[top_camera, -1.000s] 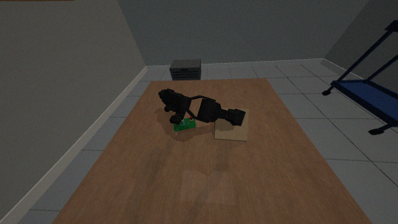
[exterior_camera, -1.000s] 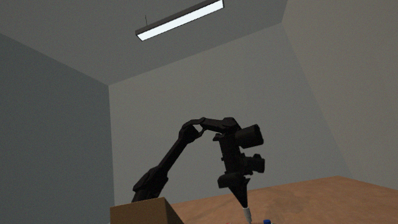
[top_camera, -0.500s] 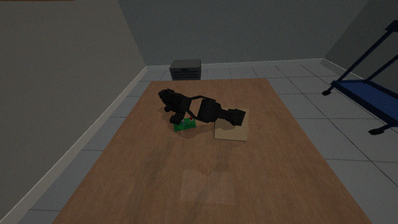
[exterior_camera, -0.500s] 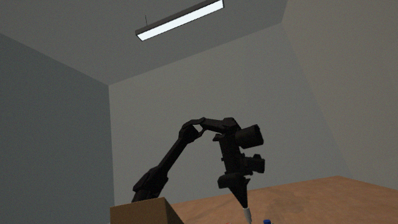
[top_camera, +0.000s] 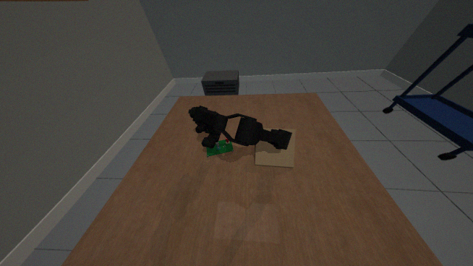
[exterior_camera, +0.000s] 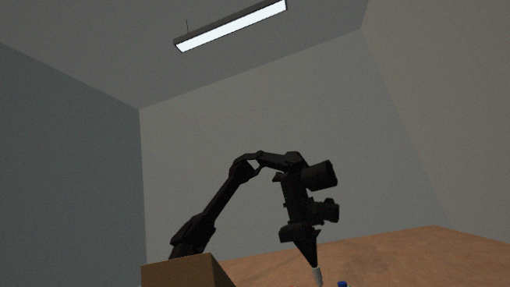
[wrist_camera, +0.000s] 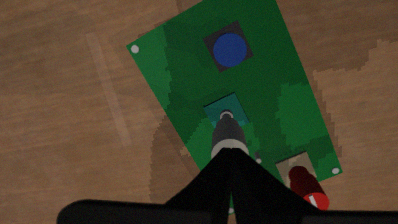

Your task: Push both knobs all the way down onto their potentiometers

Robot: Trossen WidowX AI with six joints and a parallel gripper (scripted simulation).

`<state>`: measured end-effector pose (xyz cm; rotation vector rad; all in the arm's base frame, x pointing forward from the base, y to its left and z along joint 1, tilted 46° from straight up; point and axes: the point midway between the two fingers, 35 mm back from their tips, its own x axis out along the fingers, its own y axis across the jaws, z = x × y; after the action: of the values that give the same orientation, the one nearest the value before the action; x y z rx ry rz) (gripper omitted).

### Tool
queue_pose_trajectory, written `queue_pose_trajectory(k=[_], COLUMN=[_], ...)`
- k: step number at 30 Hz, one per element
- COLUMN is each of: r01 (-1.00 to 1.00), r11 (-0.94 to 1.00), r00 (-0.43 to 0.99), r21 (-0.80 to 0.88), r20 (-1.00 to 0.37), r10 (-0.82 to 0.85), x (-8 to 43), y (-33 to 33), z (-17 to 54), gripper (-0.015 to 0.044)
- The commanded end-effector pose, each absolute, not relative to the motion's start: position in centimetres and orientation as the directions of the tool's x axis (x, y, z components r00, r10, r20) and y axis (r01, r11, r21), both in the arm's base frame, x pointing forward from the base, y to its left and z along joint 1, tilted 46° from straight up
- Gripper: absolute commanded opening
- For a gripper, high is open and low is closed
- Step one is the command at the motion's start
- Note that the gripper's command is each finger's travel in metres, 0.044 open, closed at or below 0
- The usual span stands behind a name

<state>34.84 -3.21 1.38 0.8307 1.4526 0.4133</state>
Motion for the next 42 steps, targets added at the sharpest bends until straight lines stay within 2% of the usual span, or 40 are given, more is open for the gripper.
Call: queue_pose_trajectory(k=[1,42], r01=[0.224,0.224], r11=[0.667,0.667], r00=[0.112,0.113], r21=[0.711,0.711], r20=[-0.699,-0.698], r10=[0.707,0.707], x=[35.0,35.2], y=[-2.6,-1.6], z=[0.9,-0.1], gripper=[0.0,0.0])
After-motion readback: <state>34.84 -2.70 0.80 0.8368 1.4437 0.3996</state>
